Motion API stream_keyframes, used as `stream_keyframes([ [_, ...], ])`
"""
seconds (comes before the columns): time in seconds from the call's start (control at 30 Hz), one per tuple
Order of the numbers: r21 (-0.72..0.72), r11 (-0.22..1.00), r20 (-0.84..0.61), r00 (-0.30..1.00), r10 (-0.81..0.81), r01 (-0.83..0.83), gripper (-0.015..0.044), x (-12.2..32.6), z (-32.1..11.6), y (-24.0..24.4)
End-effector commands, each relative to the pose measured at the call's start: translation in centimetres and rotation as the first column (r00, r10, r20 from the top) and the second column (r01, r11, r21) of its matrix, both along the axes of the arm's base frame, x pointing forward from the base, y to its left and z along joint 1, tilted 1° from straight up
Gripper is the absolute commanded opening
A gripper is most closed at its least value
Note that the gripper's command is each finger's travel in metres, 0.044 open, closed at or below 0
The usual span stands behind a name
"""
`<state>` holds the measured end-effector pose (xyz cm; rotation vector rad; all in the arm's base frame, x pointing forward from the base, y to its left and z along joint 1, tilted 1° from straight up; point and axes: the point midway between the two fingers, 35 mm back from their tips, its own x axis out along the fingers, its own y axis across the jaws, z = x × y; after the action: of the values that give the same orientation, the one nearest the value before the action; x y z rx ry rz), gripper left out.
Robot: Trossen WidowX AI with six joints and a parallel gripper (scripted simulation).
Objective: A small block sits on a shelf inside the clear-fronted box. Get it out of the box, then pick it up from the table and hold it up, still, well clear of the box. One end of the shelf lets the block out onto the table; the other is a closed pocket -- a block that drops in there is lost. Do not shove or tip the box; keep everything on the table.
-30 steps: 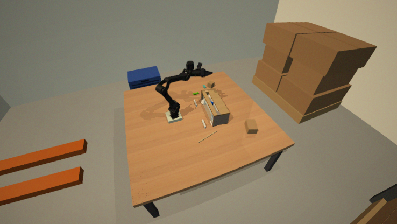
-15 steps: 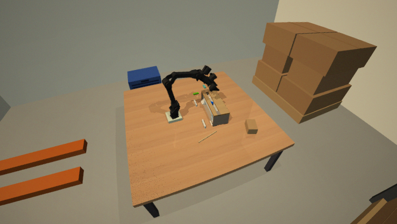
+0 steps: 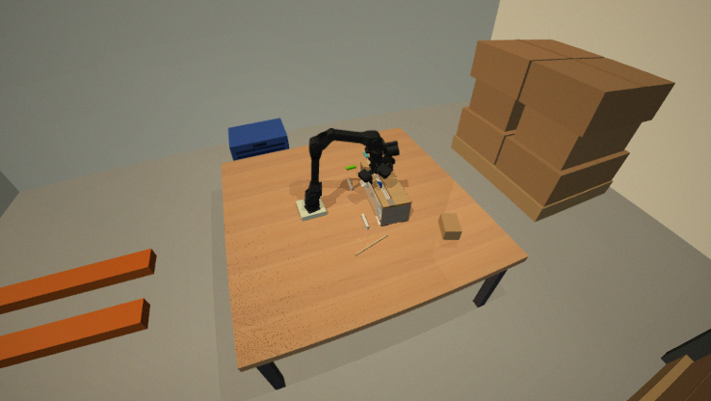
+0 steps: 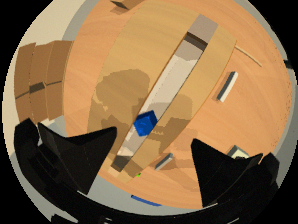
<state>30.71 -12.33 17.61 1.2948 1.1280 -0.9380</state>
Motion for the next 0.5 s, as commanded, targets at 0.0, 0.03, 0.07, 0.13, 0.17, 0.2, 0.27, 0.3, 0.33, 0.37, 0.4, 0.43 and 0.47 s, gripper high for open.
stream_keyframes([
  [0.0,0.247,0.902,-0.211,0.928,-0.307,0.355,0.0400,-2.12,-0.30,-0.21],
  [0.03,0.247,0.902,-0.211,0.928,-0.307,0.355,0.0400,-2.12,-0.30,-0.21],
  [0.07,0.247,0.902,-0.211,0.928,-0.307,0.355,0.0400,-2.12,-0.30,-0.21],
  [0.13,0.247,0.902,-0.211,0.928,-0.307,0.355,0.0400,-2.12,-0.30,-0.21],
  [0.17,0.247,0.902,-0.211,0.928,-0.307,0.355,0.0400,-2.12,-0.30,-0.21],
  [0.2,0.247,0.902,-0.211,0.928,-0.307,0.355,0.0400,-2.12,-0.30,-0.21],
  [0.27,0.247,0.902,-0.211,0.928,-0.307,0.355,0.0400,-2.12,-0.30,-0.21],
  [0.3,0.247,0.902,-0.211,0.928,-0.307,0.355,0.0400,-2.12,-0.30,-0.21],
  [0.33,0.247,0.902,-0.211,0.928,-0.307,0.355,0.0400,-2.12,-0.33,-0.21],
  [0.37,0.247,0.902,-0.211,0.928,-0.307,0.355,0.0400,-2.12,-0.39,-0.21],
  [0.4,0.247,0.902,-0.211,0.928,-0.307,0.355,0.0400,-2.11,-0.47,-0.22],
  [0.43,0.247,0.902,-0.211,0.928,-0.307,0.355,0.0400,-2.10,-0.57,-0.22],
  [0.47,0.247,0.902,-0.211,0.928,-0.307,0.355,0.0400,-2.08,-0.71,-0.23],
])
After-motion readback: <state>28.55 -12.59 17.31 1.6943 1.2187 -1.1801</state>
